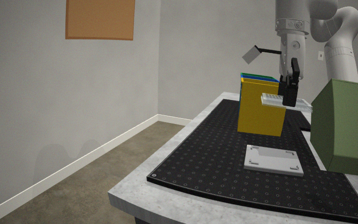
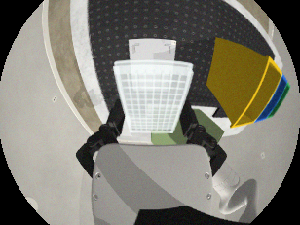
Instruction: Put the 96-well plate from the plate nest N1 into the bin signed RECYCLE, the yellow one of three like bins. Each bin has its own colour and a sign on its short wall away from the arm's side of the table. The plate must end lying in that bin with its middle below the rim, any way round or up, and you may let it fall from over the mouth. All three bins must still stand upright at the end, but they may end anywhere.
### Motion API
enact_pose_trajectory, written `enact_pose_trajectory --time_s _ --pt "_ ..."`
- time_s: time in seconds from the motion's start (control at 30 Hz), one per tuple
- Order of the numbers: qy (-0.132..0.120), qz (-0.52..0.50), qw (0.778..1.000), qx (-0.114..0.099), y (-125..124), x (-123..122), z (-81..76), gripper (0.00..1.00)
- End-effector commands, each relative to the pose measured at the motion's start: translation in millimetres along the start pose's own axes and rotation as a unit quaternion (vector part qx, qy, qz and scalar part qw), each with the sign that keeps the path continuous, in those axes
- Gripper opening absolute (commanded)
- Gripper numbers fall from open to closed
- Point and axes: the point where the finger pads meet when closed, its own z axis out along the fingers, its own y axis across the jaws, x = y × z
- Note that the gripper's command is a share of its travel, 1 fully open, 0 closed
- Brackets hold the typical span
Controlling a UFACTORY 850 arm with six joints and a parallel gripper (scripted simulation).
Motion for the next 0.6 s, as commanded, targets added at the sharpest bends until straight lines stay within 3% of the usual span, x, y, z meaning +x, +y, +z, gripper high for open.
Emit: enact_pose_trajectory --time_s 0.0,0.57 --pt "0.0 0.0 1.0 0.001 -1 1 -7.8 0.0" --pt "0.0 0.0 1.0 0.001 -1 1 -32.9 0.0"
